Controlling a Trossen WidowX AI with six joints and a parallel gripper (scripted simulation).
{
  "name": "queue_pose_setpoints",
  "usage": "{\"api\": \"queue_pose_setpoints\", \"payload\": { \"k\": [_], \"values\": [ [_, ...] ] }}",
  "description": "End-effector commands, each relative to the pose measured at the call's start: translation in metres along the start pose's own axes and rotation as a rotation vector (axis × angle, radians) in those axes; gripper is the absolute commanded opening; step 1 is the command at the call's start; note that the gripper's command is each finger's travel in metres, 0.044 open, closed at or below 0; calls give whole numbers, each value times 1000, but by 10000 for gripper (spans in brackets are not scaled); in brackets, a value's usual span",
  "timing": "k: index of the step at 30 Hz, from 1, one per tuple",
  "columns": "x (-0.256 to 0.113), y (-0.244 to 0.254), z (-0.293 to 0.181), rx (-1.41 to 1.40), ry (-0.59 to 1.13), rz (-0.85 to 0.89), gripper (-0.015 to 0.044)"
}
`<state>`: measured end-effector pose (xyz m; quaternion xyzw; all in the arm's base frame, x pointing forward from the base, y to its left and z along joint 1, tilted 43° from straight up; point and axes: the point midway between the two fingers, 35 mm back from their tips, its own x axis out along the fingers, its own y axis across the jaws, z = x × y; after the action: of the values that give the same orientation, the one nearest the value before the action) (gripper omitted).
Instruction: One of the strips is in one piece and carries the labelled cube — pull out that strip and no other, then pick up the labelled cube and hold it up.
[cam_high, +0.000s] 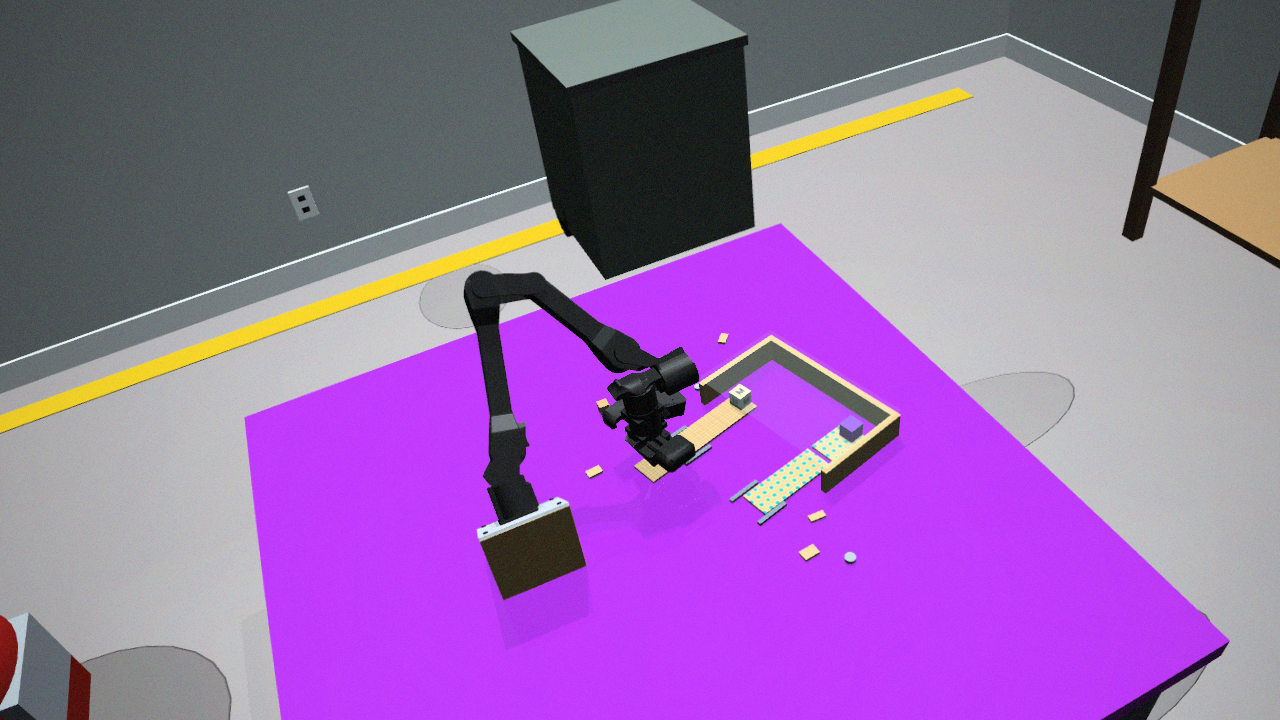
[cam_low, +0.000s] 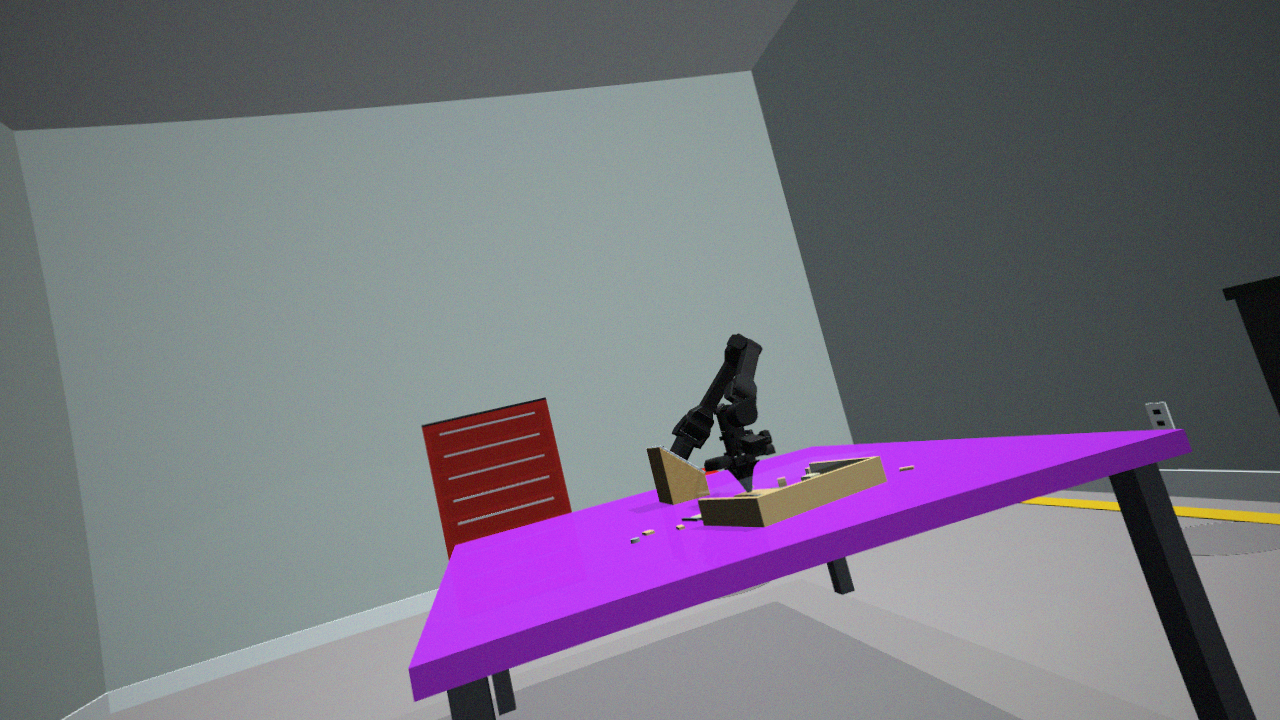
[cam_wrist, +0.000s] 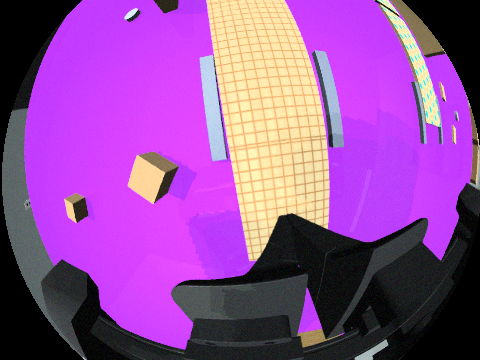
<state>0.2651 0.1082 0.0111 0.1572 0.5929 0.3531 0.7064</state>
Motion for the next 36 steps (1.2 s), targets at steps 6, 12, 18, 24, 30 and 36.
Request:
{"api": "queue_pose_setpoints", "payload": {
  "k": [6,12,18,24,30,36],
  "values": [
    [4,2,-23,12,30,7,0],
    [4,2,-31,12,30,7,0],
    [4,2,-38,13,31,7,0],
    [4,2,-45,13,31,7,0],
    [4,2,-52,13,31,7,0],
    [3,3,-58,14,32,7,0]
  ]
}}
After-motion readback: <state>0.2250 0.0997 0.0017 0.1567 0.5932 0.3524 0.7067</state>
